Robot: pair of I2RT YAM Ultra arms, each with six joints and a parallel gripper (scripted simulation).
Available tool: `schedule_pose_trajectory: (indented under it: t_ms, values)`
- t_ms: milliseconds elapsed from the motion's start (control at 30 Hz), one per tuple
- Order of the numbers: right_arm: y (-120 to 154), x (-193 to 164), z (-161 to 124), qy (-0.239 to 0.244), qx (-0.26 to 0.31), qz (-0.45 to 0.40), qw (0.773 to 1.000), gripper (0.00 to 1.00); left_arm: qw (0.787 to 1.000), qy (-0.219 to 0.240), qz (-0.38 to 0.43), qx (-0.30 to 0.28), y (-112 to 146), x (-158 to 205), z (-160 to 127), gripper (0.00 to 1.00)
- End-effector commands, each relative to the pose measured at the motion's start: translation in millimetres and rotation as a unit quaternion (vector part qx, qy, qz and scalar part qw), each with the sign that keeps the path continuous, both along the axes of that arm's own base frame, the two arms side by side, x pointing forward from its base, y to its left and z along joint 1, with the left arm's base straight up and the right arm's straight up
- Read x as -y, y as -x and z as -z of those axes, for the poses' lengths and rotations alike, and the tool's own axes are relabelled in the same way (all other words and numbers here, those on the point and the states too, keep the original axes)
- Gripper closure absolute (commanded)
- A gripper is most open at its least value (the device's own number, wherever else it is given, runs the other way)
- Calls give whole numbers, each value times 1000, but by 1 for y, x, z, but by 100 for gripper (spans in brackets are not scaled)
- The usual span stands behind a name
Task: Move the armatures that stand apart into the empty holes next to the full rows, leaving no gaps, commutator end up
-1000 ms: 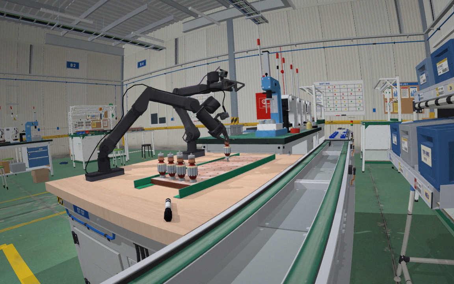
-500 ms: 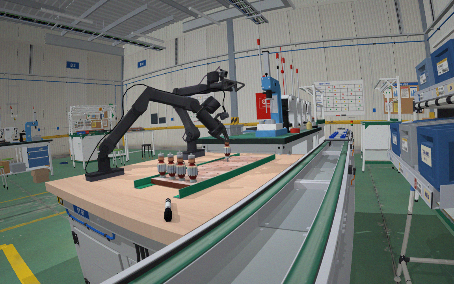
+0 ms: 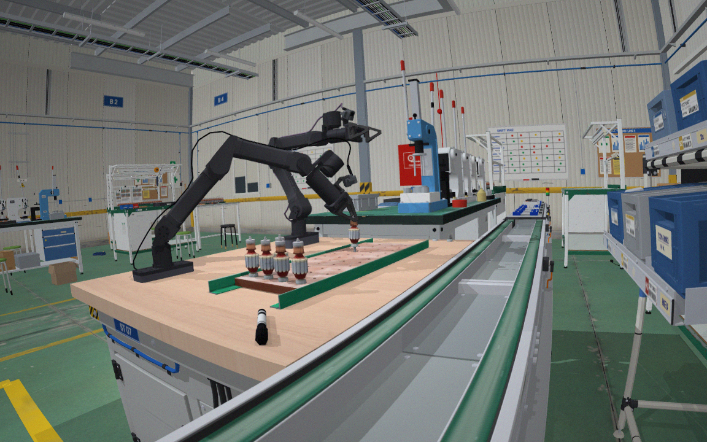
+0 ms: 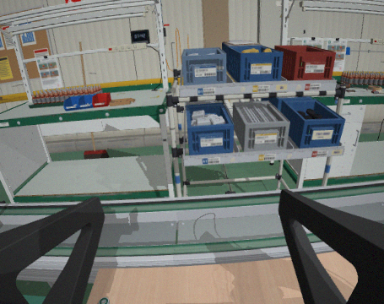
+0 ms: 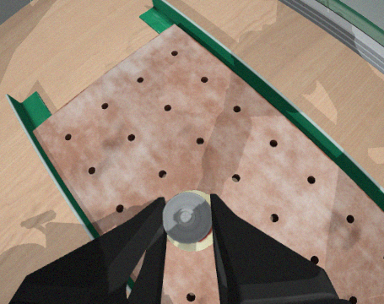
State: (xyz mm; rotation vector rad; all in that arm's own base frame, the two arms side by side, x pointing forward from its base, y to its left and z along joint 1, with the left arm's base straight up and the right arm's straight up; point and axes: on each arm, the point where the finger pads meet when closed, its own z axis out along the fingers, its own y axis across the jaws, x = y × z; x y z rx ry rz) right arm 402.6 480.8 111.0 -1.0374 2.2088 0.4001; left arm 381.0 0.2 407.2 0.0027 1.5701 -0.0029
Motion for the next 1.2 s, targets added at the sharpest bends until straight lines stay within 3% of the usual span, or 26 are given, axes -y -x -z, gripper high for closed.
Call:
schedule_pose_trajectory:
  t_ms: [0, 1167]
  values:
    - [-16, -12, -53, -48, 44, 0, 998, 99, 1000, -2, 8, 14, 1, 4, -17, 0]
    - [-15, -13, -74, -46, 44, 4, 998, 99, 1000, -2, 8, 14, 1, 4, -17, 0]
